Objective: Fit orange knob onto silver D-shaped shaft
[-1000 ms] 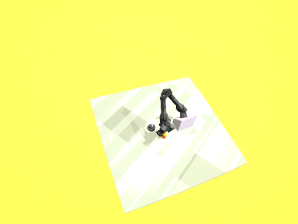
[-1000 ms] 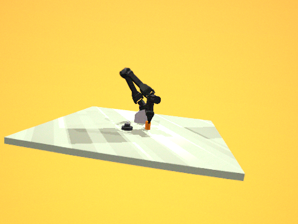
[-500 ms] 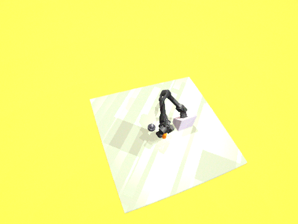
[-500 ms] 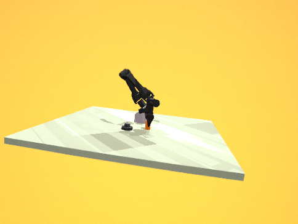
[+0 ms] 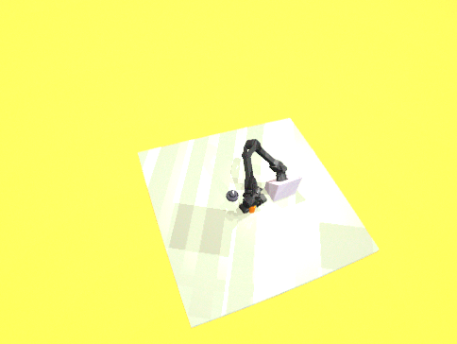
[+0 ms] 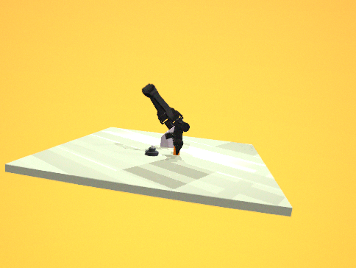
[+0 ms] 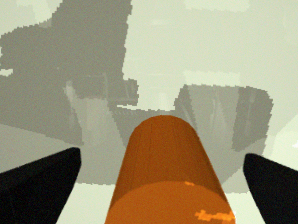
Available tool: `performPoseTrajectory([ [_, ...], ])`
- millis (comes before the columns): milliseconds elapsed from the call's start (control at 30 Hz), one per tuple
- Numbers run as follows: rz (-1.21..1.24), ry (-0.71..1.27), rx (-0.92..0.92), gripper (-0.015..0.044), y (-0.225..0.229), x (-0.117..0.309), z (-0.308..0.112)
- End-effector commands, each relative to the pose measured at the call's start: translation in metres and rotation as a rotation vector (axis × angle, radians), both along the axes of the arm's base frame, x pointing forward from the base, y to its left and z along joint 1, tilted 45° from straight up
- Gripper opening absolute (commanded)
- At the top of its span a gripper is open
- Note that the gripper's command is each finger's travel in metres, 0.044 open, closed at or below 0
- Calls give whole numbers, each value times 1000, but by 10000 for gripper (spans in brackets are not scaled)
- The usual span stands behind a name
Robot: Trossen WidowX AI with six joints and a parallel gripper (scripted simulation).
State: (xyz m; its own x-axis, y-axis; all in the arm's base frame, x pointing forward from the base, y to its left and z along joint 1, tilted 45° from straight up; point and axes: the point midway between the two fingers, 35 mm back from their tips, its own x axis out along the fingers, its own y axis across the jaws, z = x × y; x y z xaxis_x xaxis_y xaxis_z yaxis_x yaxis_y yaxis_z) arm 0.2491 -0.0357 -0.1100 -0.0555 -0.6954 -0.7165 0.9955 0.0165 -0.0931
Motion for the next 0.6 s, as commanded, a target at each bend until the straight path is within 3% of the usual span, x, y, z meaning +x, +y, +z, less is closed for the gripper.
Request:
performPoseTrajectory([
  [0,6,7,-5,361,-1,-1,-1],
  [200,6,7,-5,204,-1,-1,-1],
  [433,6,7,-5,157,-1,-1,-1],
  [567,7,7,-1,52,6,2,4],
])
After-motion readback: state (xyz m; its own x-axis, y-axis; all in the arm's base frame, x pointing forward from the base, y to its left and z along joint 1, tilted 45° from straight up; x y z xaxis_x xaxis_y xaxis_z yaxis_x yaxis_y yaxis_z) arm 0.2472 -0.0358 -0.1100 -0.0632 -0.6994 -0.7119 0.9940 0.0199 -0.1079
